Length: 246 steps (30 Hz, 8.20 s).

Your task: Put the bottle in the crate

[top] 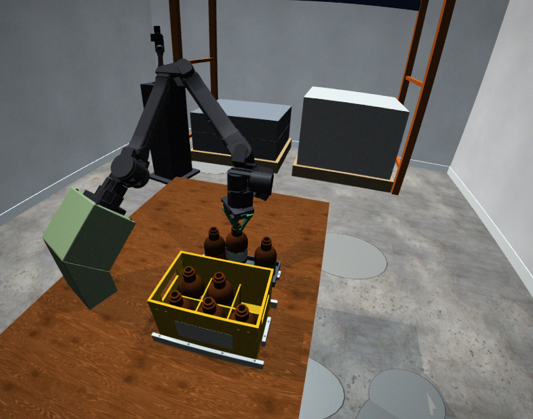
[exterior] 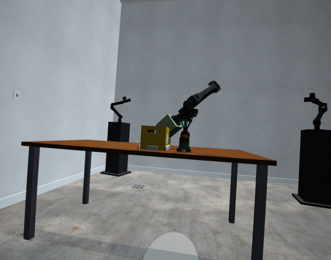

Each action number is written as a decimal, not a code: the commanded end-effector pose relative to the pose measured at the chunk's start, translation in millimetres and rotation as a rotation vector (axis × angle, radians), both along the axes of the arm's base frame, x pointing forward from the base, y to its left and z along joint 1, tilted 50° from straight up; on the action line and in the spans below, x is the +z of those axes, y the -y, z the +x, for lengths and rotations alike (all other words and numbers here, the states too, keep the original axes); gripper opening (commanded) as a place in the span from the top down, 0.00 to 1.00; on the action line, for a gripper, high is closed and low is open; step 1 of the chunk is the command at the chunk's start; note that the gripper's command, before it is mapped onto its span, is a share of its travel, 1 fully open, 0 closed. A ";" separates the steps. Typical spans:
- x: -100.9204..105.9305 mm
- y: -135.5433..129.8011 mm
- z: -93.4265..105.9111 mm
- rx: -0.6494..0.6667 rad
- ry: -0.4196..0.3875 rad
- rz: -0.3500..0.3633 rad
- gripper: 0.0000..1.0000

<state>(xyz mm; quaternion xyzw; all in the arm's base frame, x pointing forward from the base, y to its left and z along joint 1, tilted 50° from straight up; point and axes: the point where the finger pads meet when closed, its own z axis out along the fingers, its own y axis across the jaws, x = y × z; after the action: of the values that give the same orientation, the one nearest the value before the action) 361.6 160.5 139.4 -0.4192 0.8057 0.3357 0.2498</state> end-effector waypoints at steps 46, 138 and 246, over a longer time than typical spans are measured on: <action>52.9 40.8 17.9 -0.020 0.066 0.002 1.00; 73.1 63.0 13.8 -0.020 0.069 0.000 1.00; 100.8 96.2 6.5 -0.021 0.068 -0.005 1.00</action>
<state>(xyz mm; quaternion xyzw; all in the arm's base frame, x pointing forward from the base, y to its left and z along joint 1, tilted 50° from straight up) 355.3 77.0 214.0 -0.4146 0.8075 0.3374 0.2496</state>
